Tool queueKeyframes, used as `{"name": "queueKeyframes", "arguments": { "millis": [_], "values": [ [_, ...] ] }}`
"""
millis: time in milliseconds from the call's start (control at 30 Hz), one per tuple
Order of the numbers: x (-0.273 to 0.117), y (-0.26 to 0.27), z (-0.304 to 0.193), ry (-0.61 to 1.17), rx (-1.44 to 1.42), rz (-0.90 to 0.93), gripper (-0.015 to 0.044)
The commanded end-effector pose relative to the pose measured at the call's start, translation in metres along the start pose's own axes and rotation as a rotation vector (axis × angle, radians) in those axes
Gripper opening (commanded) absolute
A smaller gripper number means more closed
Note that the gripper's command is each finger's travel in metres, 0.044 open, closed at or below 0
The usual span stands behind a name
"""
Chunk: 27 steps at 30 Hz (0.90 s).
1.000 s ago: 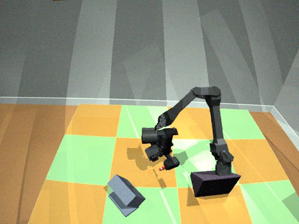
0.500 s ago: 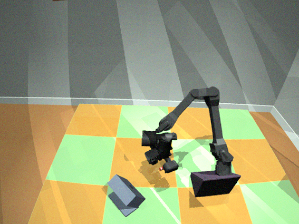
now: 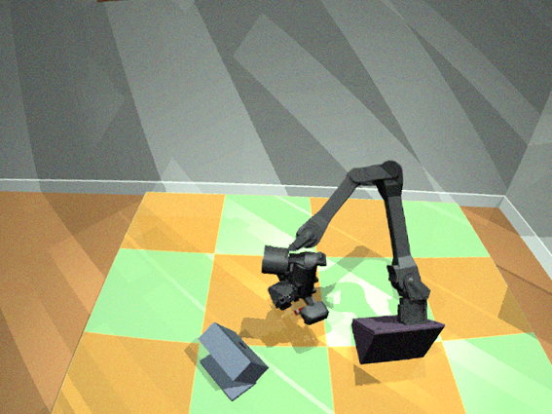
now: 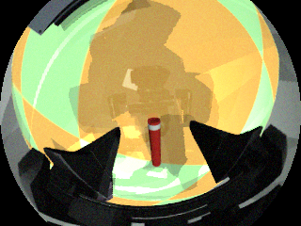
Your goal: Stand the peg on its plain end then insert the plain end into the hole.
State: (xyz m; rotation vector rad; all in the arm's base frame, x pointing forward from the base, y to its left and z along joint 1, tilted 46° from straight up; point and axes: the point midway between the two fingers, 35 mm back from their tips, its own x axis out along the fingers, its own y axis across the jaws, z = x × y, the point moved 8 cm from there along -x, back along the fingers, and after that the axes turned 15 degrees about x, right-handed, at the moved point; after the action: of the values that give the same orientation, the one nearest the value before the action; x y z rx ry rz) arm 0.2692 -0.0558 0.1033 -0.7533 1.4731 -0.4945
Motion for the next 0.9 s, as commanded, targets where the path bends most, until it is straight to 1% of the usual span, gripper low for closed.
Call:
{"name": "queueKeyframes", "arguments": {
  "millis": [0,300,333,567,867],
  "values": [
    [0.0021,0.0016,-0.0019,0.004,-0.011,-0.001,0.0361],
    [0.0021,0.0016,-0.0019,0.004,-0.011,-0.001,0.0125],
    [0.0021,0.0016,-0.0019,0.004,-0.011,-0.001,0.0110],
    [0.0021,0.0016,-0.0019,0.004,-0.011,-0.001,0.0110],
    [0.0021,0.0016,-0.0019,0.004,-0.011,-0.001,0.0050]
  ]
}}
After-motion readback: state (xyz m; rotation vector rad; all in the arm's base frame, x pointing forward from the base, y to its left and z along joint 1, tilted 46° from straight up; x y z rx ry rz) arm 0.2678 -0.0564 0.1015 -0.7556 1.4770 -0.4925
